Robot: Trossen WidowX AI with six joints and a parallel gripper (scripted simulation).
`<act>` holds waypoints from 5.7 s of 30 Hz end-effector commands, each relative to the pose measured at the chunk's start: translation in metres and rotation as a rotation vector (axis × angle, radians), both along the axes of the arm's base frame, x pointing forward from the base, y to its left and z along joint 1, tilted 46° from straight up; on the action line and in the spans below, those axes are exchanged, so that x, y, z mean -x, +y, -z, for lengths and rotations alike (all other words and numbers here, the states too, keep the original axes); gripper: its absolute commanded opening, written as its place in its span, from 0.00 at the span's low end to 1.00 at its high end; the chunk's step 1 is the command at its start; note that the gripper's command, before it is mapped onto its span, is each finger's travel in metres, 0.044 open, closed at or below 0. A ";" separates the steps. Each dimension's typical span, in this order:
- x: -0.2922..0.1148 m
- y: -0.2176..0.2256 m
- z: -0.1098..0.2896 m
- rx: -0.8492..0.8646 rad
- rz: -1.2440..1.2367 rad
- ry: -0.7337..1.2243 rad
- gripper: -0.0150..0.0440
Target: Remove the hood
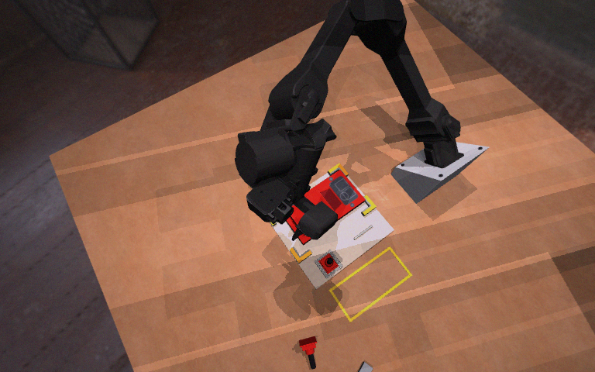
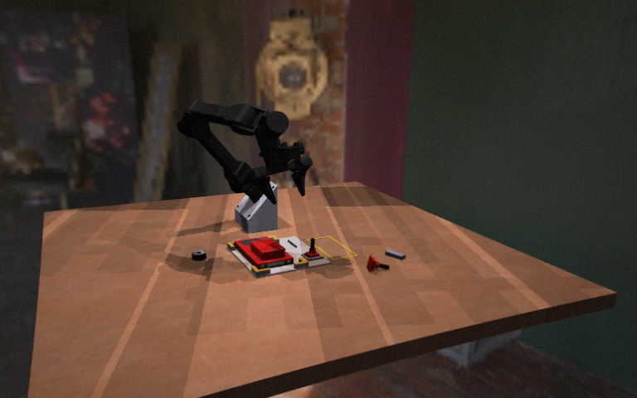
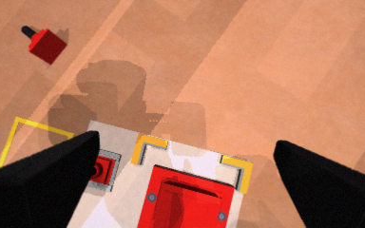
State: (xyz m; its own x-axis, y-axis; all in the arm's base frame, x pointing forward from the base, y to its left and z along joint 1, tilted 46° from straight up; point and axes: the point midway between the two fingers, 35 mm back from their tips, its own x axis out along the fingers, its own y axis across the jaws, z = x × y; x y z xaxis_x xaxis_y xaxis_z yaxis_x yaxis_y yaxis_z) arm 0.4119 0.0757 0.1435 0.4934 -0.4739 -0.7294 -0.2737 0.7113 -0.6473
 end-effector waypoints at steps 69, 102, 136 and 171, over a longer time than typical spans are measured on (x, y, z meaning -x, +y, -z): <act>0.075 -0.122 0.085 0.151 0.473 0.186 1.00; 0.075 -0.134 0.097 0.152 0.473 0.186 1.00; 0.072 -0.142 0.104 0.144 0.477 0.176 0.81; 0.073 -0.131 0.094 0.142 0.476 0.177 0.25</act>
State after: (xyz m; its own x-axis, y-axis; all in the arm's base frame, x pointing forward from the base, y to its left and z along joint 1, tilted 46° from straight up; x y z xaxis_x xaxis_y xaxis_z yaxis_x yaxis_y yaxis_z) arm 0.3377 -0.0571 0.0472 0.0717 -0.7178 -0.6926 -0.0627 0.6897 -0.7213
